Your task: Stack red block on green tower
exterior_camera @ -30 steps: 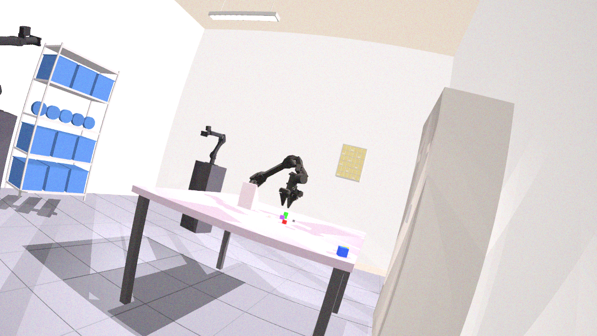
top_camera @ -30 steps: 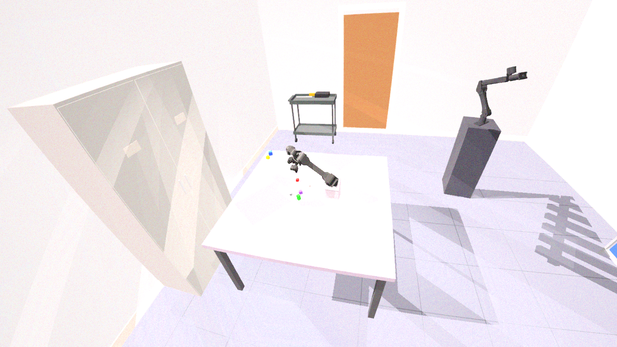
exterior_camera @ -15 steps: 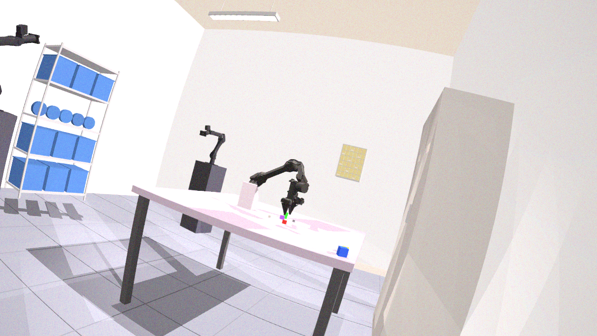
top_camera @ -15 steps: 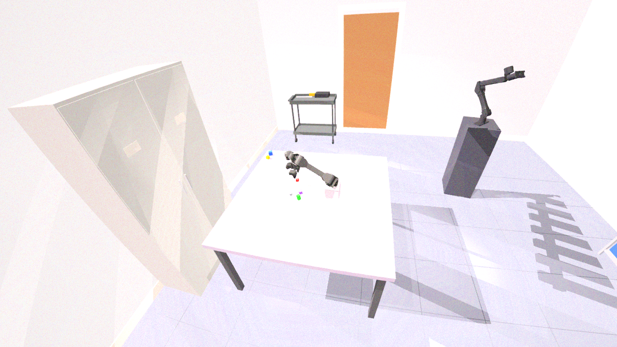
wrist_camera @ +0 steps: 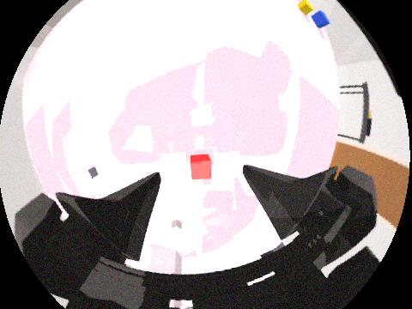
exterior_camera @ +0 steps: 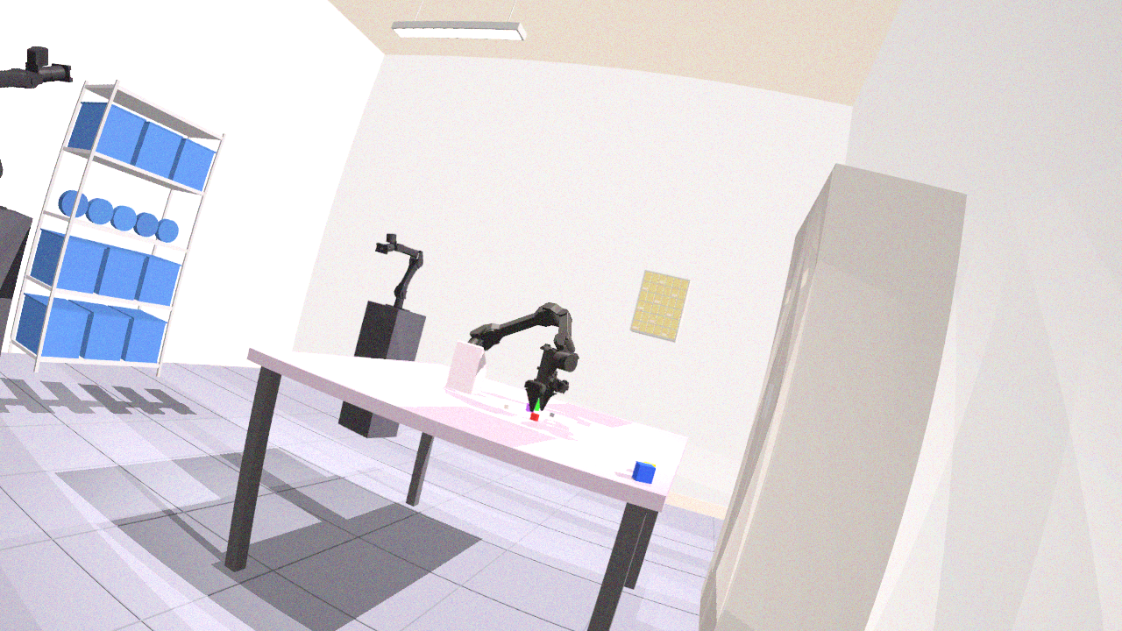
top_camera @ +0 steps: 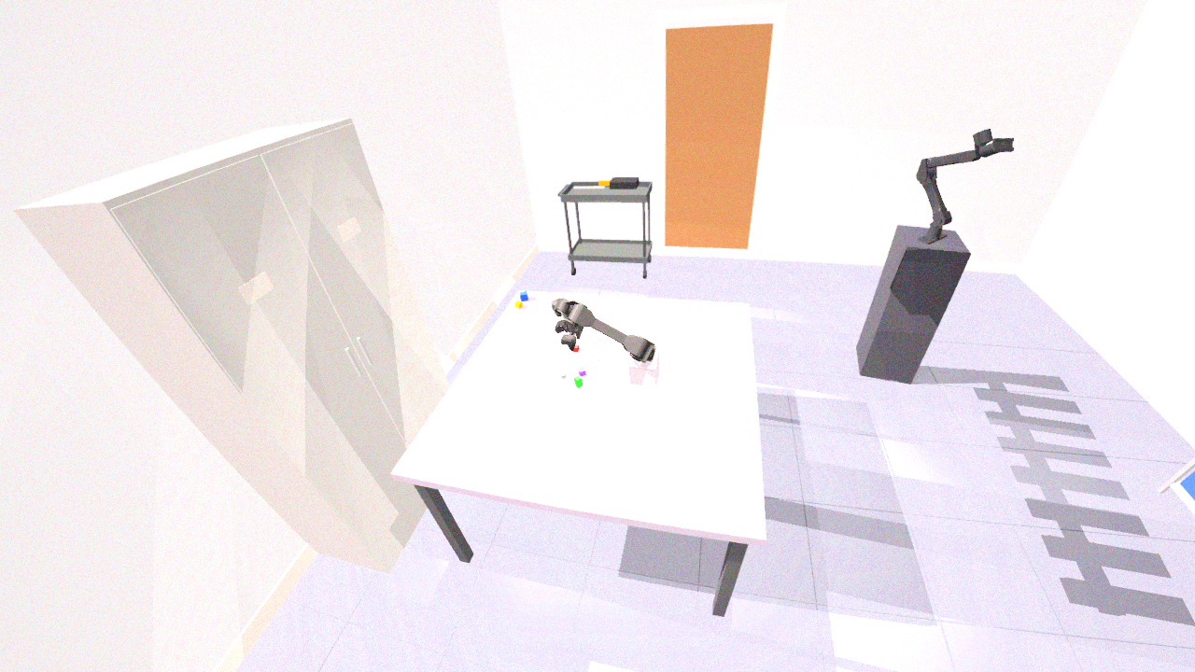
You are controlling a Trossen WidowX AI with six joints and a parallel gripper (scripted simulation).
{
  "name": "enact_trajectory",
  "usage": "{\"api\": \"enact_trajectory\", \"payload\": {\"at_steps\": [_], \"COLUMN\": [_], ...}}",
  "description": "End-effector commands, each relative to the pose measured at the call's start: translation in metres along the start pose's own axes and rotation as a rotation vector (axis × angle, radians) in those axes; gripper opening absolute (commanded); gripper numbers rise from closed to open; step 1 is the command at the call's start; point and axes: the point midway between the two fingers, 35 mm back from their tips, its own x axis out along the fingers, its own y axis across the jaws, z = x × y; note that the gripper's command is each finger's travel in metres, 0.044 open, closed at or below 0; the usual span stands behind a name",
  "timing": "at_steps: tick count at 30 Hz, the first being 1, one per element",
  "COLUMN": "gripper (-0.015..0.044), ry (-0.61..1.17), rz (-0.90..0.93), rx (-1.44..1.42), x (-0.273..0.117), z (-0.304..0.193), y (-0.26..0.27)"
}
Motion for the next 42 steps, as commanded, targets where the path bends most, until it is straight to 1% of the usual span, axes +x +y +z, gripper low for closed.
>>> {"api": "enact_trajectory", "payload": {"at_steps": [1,12,25,38,42], "gripper": [0.044,0.044,0.044,0.0099,0.0072], "ry": [0.003,0.003,0.003,0.003,0.003], "rz": [0.005,0.006,0.006,0.006,0.006], "rx": [0.007,0.007,0.007,0.007,0.007], "x": [0.008,0.024,0.024,0.024,0.024], "z": [-0.001,-0.002,-0.002,-0.002,-0.002], "y": [0.001,0.001,0.001,0.001,0.001]}}
